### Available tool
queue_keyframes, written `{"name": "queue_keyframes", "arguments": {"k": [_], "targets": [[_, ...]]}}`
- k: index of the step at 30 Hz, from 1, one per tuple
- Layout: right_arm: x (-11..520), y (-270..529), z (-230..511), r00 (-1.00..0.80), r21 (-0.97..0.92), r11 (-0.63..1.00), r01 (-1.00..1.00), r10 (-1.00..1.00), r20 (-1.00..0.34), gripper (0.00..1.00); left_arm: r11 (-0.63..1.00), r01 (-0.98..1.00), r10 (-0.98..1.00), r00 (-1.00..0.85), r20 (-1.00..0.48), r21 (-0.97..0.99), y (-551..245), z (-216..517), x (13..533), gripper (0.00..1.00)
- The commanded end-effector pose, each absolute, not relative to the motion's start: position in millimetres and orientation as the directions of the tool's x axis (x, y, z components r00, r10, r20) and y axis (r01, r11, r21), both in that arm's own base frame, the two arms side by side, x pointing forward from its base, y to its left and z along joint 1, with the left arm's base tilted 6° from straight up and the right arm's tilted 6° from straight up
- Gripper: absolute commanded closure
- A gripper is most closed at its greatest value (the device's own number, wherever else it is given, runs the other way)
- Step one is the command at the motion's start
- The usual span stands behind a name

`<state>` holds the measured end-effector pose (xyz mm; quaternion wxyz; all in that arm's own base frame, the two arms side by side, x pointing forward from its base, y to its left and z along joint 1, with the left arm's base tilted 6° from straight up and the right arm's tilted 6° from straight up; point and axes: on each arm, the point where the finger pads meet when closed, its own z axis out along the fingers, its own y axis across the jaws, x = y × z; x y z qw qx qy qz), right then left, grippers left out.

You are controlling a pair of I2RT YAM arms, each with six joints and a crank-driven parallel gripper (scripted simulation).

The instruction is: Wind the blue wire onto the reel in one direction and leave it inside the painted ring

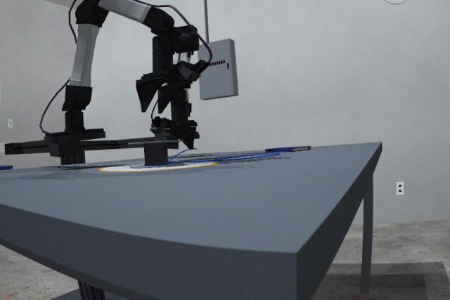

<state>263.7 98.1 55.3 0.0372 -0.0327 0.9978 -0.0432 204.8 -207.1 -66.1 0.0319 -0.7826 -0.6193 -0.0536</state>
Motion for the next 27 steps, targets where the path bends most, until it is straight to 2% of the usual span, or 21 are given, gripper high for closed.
{"name": "queue_keyframes", "arguments": {"k": [1,22,27], "targets": [[266.7,103.4,61.2,-0.996,-0.075,0.995,-0.059,-0.064,-0.062,0.23,-0.233,0.971,0.97,0.228,0.084,0.046,-221.9,-61.4,211.5,1.0],[273.0,98.1,63.6,-0.996,-0.075,0.995,-0.059,-0.064,-0.06,0.23,-0.233,0.971,0.97,0.228,0.084,0.046,-221.9,-61.4,211.5,1.0],[273.4,98.0,63.6,-0.996,-0.075,0.995,-0.06,-0.065,-0.06,0.23,-0.085,0.994,0.996,0.085,0.006,0.071,-219.9,-63.6,211.2,1.0]]}}
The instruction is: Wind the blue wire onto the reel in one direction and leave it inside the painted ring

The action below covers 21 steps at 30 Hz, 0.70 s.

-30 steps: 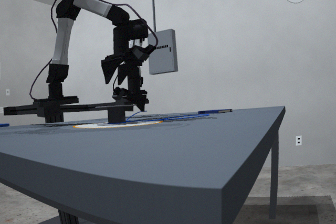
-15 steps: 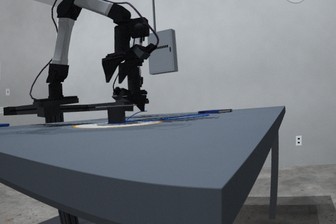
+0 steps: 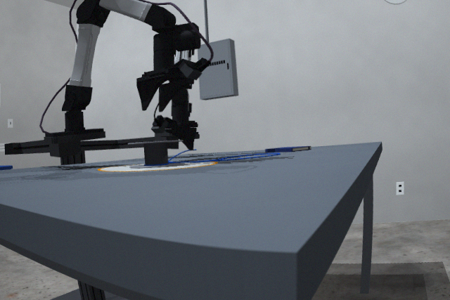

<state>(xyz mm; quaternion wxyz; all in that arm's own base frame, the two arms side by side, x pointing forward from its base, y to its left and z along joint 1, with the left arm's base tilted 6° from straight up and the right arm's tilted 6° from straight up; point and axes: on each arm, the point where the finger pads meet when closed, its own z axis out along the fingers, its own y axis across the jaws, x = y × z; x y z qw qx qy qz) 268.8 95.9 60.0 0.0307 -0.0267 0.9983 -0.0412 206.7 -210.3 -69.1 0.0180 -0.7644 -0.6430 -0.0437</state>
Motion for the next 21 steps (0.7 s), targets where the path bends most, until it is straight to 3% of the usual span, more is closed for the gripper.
{"name": "queue_keyframes", "arguments": {"k": [1,21], "targets": [[273.4,98.0,63.6,-0.996,-0.075,0.995,-0.061,-0.066,-0.06,0.23,-0.055,0.996,0.998,0.056,-0.01,0.075,-219.2,-63.6,210.9,1.0],[273.2,99.3,63.6,-0.99,-0.079,0.989,-0.128,-0.133,-0.055,0.23,0.435,0.899,0.883,-0.416,-0.218,0.048,-221.7,-59.5,211.0,1.0]]}}
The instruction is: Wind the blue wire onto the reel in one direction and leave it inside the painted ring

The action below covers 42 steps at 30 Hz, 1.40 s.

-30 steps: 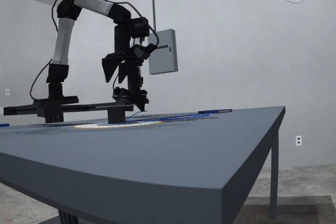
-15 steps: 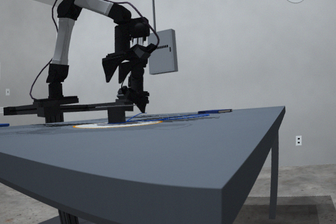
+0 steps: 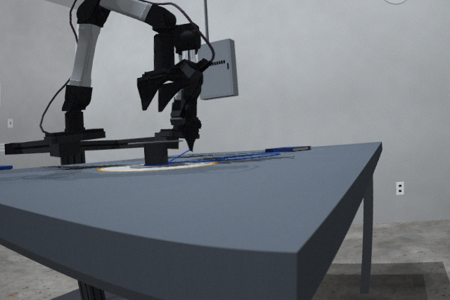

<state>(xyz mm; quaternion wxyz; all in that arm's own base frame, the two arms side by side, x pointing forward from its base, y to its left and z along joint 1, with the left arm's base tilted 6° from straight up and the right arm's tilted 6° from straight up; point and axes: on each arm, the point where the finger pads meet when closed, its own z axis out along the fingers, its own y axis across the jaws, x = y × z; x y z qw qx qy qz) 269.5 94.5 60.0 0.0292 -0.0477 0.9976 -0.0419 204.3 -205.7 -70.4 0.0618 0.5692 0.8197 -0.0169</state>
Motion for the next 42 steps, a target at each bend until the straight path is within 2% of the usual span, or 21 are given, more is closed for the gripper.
{"name": "queue_keyframes", "arguments": {"k": [1,42], "targets": [[273,99,64,-0.99,-0.079,0.989,-0.128,-0.133,-0.055,0.23,0.435,0.899,0.883,-0.416,-0.218,0.048,-222,-60,211,1.0],[276,84,44,-0.981,-0.082,0.98,-0.182,-0.186,-0.05,0.23,0.445,0.894,0.878,-0.426,-0.218,0.046,-215,-58,212,1.0]]}}
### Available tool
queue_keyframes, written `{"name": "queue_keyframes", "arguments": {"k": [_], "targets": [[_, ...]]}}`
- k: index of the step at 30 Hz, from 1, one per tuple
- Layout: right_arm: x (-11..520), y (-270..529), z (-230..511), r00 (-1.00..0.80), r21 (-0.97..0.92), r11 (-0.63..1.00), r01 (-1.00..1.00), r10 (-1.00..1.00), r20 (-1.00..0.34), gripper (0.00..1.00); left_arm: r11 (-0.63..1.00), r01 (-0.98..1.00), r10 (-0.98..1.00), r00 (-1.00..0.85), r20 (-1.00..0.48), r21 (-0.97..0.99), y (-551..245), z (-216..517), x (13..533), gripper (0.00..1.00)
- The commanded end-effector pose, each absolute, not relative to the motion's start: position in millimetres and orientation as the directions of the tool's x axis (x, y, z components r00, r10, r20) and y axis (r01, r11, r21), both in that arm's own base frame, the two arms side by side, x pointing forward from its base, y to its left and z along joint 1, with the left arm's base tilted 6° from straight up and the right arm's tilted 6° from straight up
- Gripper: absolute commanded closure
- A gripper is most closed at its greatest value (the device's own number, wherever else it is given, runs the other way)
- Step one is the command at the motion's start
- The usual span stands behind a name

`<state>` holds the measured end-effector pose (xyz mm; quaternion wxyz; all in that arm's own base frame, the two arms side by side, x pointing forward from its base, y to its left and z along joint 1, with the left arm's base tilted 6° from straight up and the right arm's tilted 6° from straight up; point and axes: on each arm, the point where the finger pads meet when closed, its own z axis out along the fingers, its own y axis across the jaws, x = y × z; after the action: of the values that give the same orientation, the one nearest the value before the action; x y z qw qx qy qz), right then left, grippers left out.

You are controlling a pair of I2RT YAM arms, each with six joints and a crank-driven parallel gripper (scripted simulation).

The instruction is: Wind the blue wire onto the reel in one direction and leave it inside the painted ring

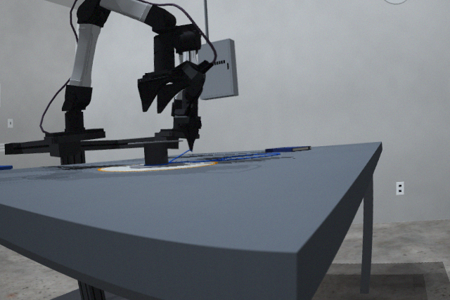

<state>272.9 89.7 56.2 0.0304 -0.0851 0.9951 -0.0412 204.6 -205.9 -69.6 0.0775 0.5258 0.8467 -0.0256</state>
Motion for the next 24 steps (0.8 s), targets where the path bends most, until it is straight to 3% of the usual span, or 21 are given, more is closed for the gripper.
{"name": "queue_keyframes", "arguments": {"k": [1,24], "targets": [[277,81,40,-0.981,-0.082,0.98,-0.182,-0.186,-0.05,0.23,0.445,0.894,0.878,-0.426,-0.218,0.046,-215,-58,212,1.0],[288,39,-8,-0.981,-0.082,0.98,-0.182,-0.186,-0.05,0.23,0.445,0.894,0.878,-0.426,-0.218,0.046,-215,-58,212,1.0]]}}
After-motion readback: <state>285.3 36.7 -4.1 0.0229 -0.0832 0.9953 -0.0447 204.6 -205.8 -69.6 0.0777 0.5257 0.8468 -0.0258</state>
